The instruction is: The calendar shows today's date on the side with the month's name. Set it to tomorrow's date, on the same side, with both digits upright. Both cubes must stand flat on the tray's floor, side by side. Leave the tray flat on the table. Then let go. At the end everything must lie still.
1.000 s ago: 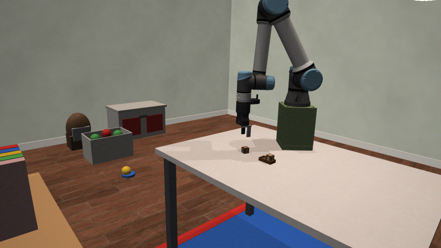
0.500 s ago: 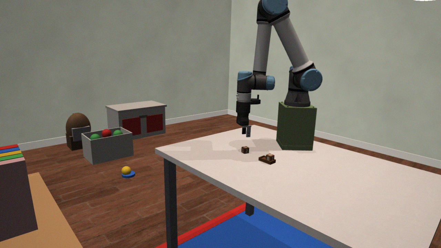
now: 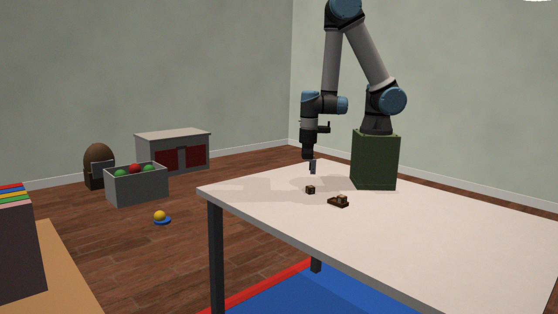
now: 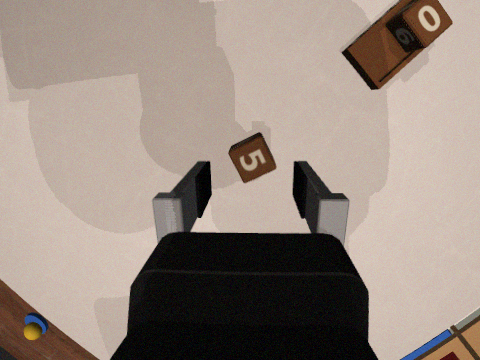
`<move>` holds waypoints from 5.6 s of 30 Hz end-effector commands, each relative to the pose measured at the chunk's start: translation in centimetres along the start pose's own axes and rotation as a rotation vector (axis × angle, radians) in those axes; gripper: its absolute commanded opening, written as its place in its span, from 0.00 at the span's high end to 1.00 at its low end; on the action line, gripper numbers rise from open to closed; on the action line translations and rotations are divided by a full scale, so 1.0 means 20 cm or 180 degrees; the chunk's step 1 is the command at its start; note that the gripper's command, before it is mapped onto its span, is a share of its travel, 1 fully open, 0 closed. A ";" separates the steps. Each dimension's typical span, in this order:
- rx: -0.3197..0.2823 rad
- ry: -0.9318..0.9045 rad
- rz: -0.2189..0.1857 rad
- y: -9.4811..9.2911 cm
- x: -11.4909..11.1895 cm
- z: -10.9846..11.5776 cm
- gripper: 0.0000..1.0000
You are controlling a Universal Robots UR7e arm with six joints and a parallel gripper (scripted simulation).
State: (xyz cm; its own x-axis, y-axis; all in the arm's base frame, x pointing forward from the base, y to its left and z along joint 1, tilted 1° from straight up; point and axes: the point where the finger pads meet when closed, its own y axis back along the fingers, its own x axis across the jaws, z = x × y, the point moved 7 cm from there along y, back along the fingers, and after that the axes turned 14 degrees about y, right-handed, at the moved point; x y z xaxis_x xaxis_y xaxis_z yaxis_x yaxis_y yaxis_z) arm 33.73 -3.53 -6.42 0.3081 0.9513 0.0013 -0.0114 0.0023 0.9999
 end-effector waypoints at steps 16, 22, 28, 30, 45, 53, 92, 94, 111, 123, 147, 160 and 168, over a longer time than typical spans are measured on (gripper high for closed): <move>0.0006 -0.1646 -0.0015 -0.02 0.01 -0.01 0.00; 0.0005 -0.2103 -0.0016 -0.02 0.01 -0.01 0.00; 0.0004 -0.2488 -0.0016 -0.02 0.01 -0.01 0.00; 0.0004 -0.2494 -0.0016 -0.02 0.01 -0.01 0.00; -0.0001 -0.3437 -0.0016 -0.03 0.00 0.01 0.00; -0.0006 -0.3477 -0.0013 -0.03 0.00 0.01 0.10; -0.0002 -0.3475 -0.0013 -0.03 0.00 0.01 0.10; -0.0004 -0.3475 -0.0013 -0.04 0.00 0.01 0.10; -0.0018 -0.3474 -0.0009 -0.10 -0.01 0.03 0.10; -0.0018 -0.3473 -0.0009 -0.18 -0.01 0.03 0.10; -0.0018 -0.3472 -0.0009 -0.29 -0.01 0.03 0.10; -0.0017 -0.3472 -0.0009 -0.29 0.00 0.02 0.10; -0.0017 -0.3472 -0.0009 -0.29 0.00 0.02 0.10</move>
State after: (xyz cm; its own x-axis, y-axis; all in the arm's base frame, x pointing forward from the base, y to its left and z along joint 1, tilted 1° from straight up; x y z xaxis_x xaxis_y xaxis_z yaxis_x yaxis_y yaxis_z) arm 34.04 -3.74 -12.17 0.9863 0.1645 0.0084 -0.0094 0.0054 0.9999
